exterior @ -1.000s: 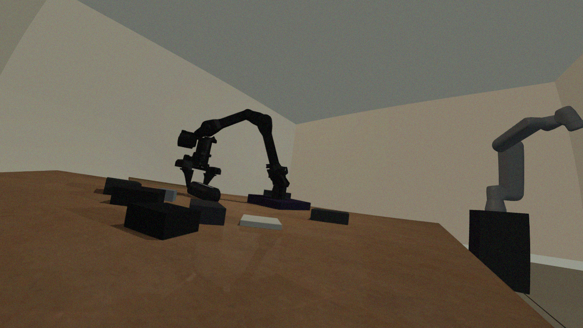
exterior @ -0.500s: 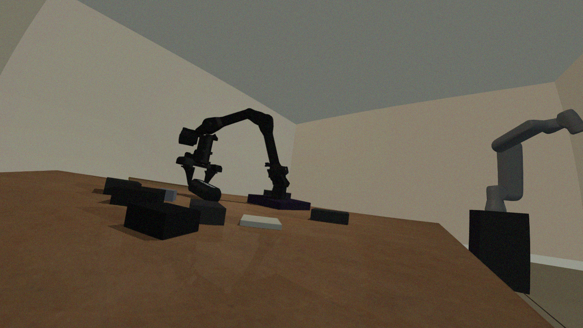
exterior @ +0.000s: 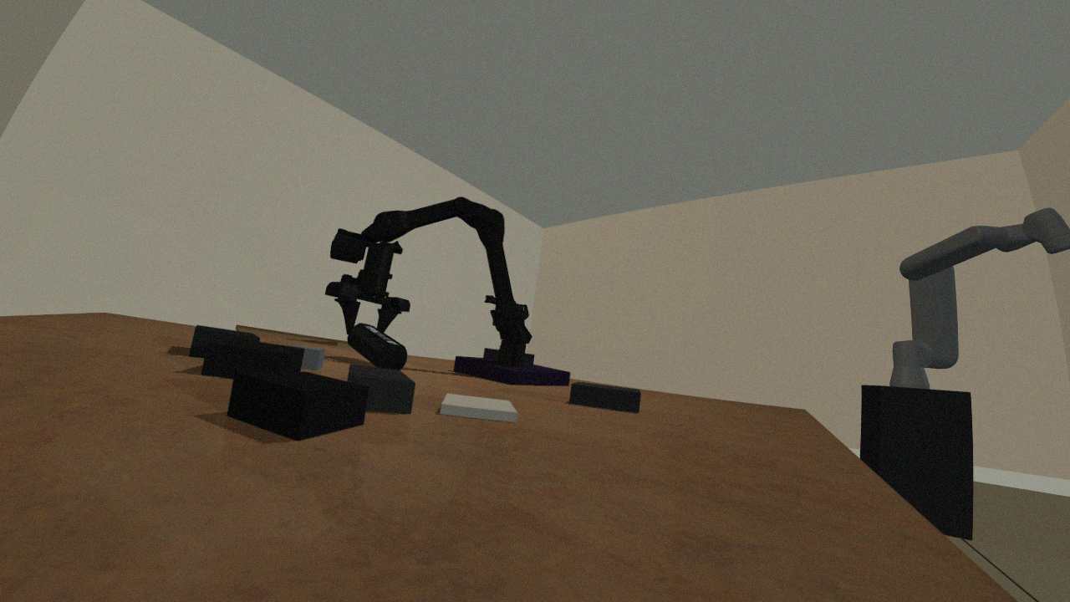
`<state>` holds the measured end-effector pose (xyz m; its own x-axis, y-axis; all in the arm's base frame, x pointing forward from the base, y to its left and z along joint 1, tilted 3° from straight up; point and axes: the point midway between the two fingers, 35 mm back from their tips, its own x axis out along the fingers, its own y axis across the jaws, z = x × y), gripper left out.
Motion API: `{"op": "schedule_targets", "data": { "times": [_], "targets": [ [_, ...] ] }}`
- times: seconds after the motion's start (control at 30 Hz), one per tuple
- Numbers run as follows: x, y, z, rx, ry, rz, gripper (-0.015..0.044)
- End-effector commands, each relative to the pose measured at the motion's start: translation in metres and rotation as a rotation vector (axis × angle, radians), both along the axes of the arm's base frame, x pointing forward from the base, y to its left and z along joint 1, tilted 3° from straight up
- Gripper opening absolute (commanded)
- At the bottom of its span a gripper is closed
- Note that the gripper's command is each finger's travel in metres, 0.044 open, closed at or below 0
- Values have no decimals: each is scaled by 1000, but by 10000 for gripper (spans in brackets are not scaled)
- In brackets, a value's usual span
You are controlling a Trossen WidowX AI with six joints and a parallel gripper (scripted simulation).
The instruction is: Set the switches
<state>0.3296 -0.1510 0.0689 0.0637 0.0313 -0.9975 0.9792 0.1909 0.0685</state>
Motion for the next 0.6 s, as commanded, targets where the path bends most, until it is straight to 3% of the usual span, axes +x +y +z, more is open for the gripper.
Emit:
{"op": "schedule_targets", "data": {
  "times": [0.0,0.57],
  "targets": [
    [0,3,6,0,-7,-1,336],
    [-2,10,18,1,-7,-1,336]
  ]
}}
